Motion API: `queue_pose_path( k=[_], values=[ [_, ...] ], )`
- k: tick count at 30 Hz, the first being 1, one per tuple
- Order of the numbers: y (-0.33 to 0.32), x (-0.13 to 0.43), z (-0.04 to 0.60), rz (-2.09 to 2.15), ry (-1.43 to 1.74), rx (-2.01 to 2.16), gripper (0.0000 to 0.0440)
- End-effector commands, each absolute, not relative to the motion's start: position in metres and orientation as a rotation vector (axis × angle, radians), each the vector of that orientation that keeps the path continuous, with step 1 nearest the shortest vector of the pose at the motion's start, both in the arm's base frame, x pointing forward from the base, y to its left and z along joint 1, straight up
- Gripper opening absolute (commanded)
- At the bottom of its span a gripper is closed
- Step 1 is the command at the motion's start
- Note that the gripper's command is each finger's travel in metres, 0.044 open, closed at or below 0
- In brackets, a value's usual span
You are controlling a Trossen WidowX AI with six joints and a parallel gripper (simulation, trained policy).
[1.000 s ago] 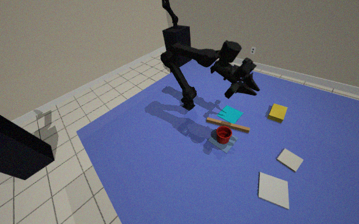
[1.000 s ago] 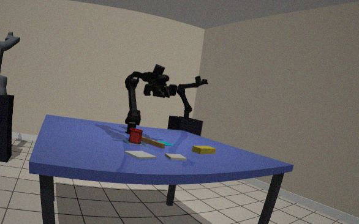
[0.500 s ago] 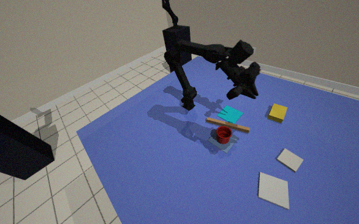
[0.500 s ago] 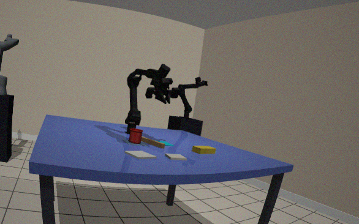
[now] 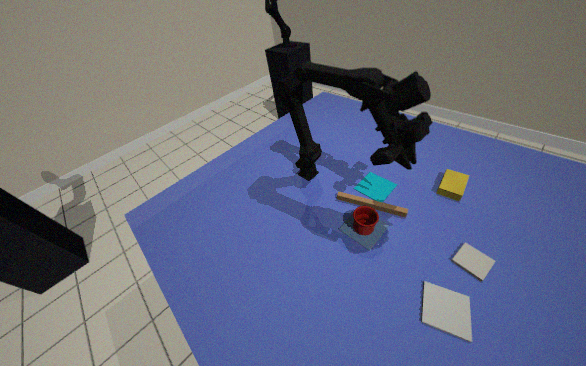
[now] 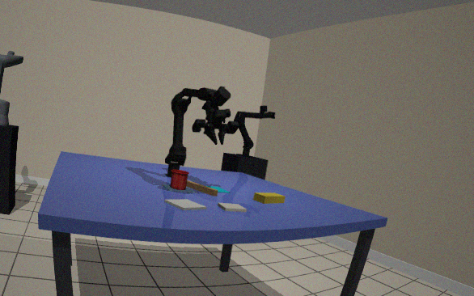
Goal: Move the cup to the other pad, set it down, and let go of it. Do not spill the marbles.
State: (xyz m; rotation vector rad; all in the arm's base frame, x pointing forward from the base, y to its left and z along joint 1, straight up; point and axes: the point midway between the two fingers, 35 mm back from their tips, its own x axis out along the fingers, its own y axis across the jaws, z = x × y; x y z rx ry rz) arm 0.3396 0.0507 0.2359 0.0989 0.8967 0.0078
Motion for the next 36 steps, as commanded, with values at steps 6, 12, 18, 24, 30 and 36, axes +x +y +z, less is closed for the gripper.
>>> queue_pose_path(
  k=[6,12,18,24,30,36],
  values=[
    [0.044,0.337,0.222,-0.015,1.048,0.048,0.0120],
    [0.038,0.334,0.214,-0.022,1.141,0.011,0.0120],
    [0.030,0.332,0.205,-0.025,1.232,-0.029,0.0112],
    [0.019,0.330,0.196,-0.023,1.320,-0.074,0.0105],
    [0.006,0.327,0.184,-0.016,1.403,-0.115,0.0107],
    [-0.008,0.323,0.172,-0.009,1.476,-0.149,0.0107]
  ],
)
